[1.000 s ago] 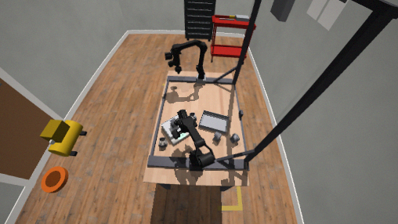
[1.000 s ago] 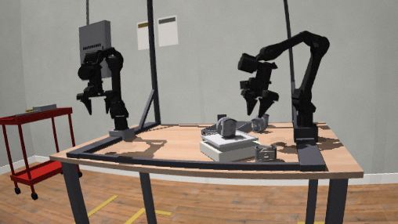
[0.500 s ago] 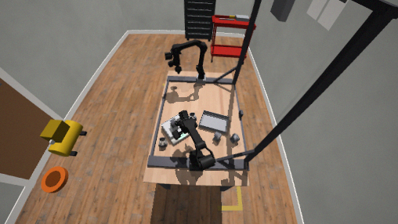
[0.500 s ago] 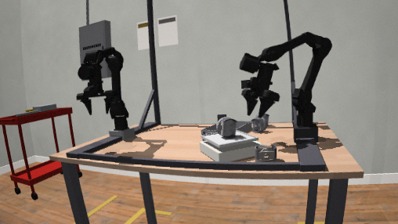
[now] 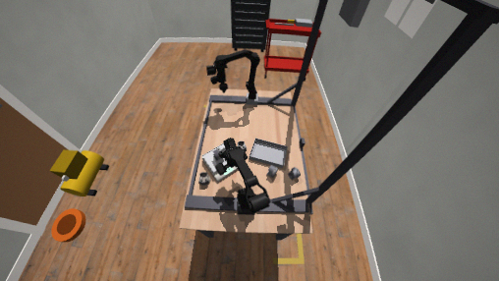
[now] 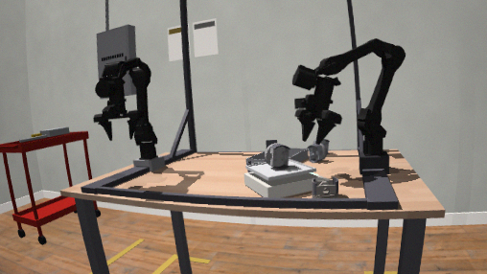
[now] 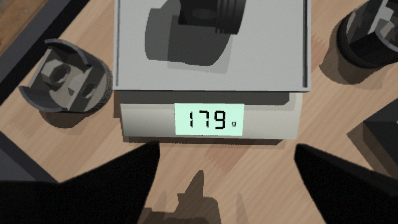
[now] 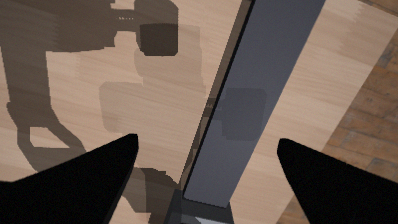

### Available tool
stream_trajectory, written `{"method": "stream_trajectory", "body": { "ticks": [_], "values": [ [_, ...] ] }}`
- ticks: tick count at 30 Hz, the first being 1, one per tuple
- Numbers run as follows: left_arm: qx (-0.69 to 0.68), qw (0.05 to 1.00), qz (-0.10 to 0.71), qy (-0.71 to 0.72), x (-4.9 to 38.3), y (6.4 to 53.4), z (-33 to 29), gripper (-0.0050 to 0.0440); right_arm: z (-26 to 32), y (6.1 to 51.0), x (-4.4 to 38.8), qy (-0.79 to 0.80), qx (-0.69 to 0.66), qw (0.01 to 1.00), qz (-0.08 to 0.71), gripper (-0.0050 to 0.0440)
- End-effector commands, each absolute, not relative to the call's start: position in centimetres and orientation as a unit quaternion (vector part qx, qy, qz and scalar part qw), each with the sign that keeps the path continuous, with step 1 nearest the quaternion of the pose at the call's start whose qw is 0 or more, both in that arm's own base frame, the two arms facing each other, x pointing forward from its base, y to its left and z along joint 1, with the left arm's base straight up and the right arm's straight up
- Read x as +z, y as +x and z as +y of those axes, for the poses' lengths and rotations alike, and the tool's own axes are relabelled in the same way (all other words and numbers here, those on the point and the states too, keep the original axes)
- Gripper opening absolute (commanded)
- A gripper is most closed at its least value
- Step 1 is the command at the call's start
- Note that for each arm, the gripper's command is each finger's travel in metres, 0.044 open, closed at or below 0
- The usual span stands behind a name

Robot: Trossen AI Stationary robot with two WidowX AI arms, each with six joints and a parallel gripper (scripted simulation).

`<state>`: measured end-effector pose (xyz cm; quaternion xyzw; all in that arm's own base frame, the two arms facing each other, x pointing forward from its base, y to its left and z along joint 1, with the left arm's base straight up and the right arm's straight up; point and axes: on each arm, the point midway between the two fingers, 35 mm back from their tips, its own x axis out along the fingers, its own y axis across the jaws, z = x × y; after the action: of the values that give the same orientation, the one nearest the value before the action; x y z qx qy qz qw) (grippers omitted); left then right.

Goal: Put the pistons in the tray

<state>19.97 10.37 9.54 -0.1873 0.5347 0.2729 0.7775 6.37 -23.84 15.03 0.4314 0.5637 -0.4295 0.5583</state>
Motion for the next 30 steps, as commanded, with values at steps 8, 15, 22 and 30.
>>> {"method": "stream_trajectory", "body": {
  "ticks": [8,15,22,30],
  "values": [
    [0.274,0.784,0.525,-0.187,10.27,20.30,10.61,0.0378,-24.31,6.48,15.85,0.426,-0.436,0.567,0.554,0.0400],
    [0.274,0.784,0.525,-0.187,10.26,20.30,10.61,0.0378,-24.31,6.48,15.85,0.426,-0.436,0.567,0.554,0.0400],
    [0.274,0.783,0.526,-0.187,10.24,20.29,10.63,0.0378,-24.31,6.48,15.85,0.426,-0.436,0.567,0.554,0.0400],
    [0.273,0.783,0.526,-0.187,10.23,20.29,10.63,0.0378,-24.31,6.48,15.85,0.426,-0.436,0.567,0.554,0.0400]
  ]
}}
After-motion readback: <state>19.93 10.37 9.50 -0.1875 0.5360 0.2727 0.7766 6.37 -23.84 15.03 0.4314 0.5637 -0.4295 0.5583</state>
